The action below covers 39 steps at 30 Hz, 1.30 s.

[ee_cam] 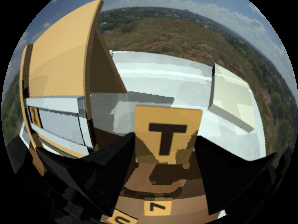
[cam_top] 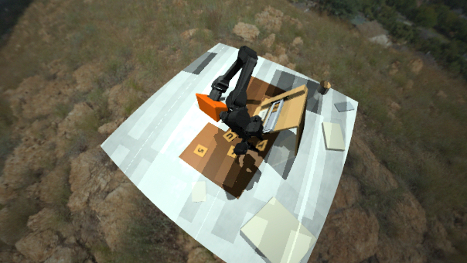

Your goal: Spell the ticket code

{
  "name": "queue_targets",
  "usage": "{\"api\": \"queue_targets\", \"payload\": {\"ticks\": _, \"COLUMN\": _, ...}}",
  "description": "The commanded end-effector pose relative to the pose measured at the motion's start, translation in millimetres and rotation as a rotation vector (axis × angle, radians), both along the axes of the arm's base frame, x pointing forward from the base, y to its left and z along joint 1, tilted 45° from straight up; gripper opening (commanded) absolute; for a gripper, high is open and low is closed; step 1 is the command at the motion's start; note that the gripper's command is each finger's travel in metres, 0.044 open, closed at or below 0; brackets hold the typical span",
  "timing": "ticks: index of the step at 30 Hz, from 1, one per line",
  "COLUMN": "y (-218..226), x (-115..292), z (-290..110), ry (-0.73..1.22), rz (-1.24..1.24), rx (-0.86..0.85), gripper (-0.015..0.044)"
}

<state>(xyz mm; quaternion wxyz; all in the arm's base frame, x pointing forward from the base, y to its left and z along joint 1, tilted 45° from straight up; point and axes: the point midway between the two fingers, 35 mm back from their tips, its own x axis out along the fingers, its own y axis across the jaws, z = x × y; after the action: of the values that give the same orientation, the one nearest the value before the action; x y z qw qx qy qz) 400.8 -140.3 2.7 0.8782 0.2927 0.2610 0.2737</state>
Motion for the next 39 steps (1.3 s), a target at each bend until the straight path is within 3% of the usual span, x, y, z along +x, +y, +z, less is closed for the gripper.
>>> {"api": "queue_targets", "payload": {"ticks": 1, "y": 5, "x": -3, "z": -1, "ry": 0.009, "rz": 0.002, "rx": 0.007, "gripper": 0.0000}}
{"api": "queue_targets", "payload": {"ticks": 39, "y": 18, "x": -9, "z": 12, "ry": 0.010, "rz": 0.002, "rx": 0.008, "gripper": 0.0000}}
